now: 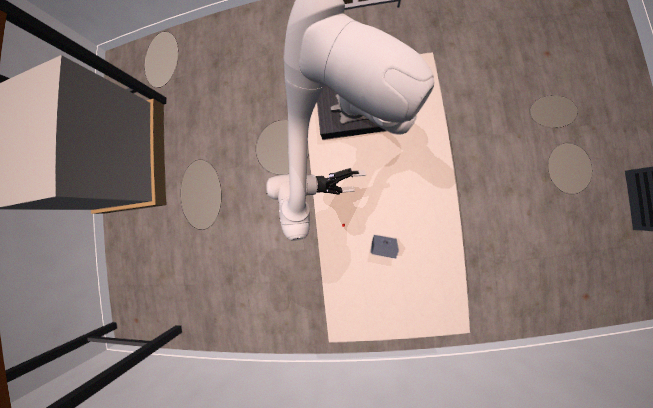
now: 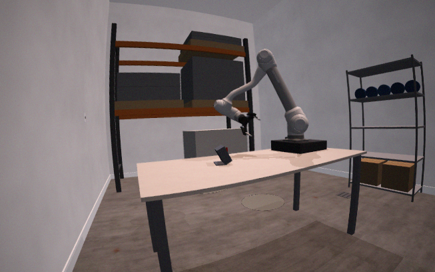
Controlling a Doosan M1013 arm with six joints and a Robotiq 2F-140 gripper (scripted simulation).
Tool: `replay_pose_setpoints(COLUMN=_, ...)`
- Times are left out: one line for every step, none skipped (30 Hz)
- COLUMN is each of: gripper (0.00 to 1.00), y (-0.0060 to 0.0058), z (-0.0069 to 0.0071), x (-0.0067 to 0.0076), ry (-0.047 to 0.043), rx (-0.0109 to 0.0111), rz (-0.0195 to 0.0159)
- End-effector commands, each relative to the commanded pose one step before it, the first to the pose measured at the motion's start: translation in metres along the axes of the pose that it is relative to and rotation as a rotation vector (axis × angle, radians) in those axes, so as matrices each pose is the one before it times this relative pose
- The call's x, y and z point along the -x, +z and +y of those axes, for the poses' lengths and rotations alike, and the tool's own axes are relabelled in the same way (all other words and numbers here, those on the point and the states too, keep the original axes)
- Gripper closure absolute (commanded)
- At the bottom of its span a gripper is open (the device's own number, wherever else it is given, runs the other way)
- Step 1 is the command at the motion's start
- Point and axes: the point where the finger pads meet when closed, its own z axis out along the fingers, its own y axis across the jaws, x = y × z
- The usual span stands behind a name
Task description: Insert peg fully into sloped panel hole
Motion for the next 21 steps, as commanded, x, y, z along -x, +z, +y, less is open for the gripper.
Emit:
replay_pose_setpoints(gripper=0.0, y=-0.00003, z=-0.00011, x=-0.00005, ry=-0.00024, rx=-0.00004, rz=0.0001)
replay_pose_setpoints(gripper=0.0, y=0.0, z=0.0, x=0.0, ry=0.0, rx=0.0, rz=0.0)
replay_pose_setpoints(gripper=0.0, y=0.0, z=0.0, x=0.0, ry=0.0, rx=0.0, rz=0.0)
replay_pose_setpoints(gripper=0.0, y=0.0, z=0.0, x=0.0, ry=0.0, rx=0.0, rz=0.0)
replay_pose_setpoints(gripper=0.0, y=0.0, z=0.0, x=0.0, ry=0.0, rx=0.0, rz=0.0)
replay_pose_setpoints(gripper=0.0, y=0.0, z=0.0, x=0.0, ry=0.0, rx=0.0, rz=0.0)
replay_pose_setpoints(gripper=0.0, y=0.0, z=0.0, x=0.0, ry=0.0, rx=0.0, rz=0.0)
replay_pose_setpoints(gripper=0.0, y=0.0, z=0.0, x=0.0, ry=0.0, rx=0.0, rz=0.0)
replay_pose_setpoints(gripper=0.0, y=0.0, z=0.0, x=0.0, ry=0.0, rx=0.0, rz=0.0)
replay_pose_setpoints(gripper=0.0, y=0.0, z=0.0, x=0.0, ry=0.0, rx=0.0, rz=0.0)
replay_pose_setpoints(gripper=0.0, y=0.0, z=0.0, x=0.0, ry=0.0, rx=0.0, rz=0.0)
replay_pose_setpoints(gripper=0.0, y=0.0, z=0.0, x=0.0, ry=0.0, rx=0.0, rz=0.0)
replay_pose_setpoints(gripper=0.0, y=0.0, z=0.0, x=0.0, ry=0.0, rx=0.0, rz=0.0)
replay_pose_setpoints(gripper=0.0, y=0.0, z=0.0, x=0.0, ry=0.0, rx=0.0, rz=0.0)
replay_pose_setpoints(gripper=0.0, y=0.0, z=0.0, x=0.0, ry=0.0, rx=0.0, rz=0.0)
replay_pose_setpoints(gripper=0.0, y=0.0, z=0.0, x=0.0, ry=0.0, rx=0.0, rz=0.0)
replay_pose_setpoints(gripper=0.0, y=0.0, z=0.0, x=0.0, ry=0.0, rx=0.0, rz=0.0)
replay_pose_setpoints(gripper=0.0, y=0.00019, z=0.00062, x=0.00018, ry=-0.00576, rx=0.00225, rz=-0.00285)
replay_pose_setpoints(gripper=0.0, y=0.00057, z=0.00186, x=0.00053, ry=-0.01731, rx=0.00668, rz=-0.00861)
replay_pose_setpoints(gripper=0.0, y=0.00091, z=0.00309, x=0.0009, ry=-0.02898, rx=0.01088, rz=-0.01451)
replay_pose_setpoints(gripper=0.0, y=0.00105, z=0.00371, x=0.00112, ry=-0.03518, rx=0.01271, rz=-0.01778)
